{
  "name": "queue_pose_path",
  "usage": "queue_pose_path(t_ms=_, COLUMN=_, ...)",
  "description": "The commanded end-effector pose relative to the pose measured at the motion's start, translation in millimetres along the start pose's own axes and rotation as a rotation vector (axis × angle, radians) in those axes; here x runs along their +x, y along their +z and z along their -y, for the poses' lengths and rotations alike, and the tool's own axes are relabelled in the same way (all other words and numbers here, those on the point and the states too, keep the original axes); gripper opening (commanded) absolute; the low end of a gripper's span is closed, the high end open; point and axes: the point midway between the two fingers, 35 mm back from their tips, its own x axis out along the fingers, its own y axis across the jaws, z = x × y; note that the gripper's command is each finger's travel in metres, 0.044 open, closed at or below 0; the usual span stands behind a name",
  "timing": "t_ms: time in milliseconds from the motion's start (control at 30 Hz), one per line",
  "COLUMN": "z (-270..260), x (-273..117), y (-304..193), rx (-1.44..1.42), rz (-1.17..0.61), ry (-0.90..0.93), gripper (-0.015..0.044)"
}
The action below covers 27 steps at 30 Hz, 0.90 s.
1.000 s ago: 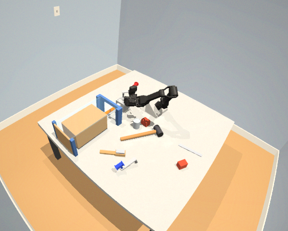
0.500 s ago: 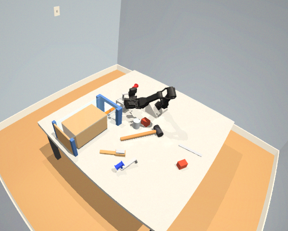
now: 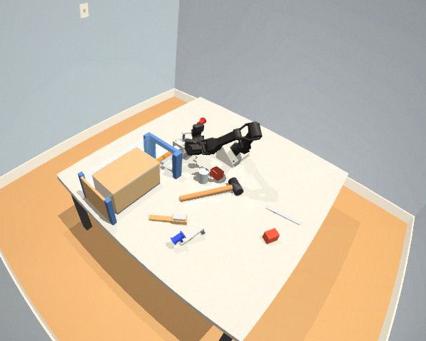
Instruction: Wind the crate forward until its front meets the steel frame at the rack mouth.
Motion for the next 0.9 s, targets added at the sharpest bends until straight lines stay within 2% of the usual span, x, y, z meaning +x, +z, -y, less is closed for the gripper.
queue_pose_path(t_ms=0, z=1, x=-2, y=1, rx=0.007, rz=-0.001, ry=-0.011, gripper=0.0)
queue_pose_path(t_ms=867, z=-10, x=-2, y=2, rx=0.001, rz=0.002, ry=-0.004, gripper=0.0)
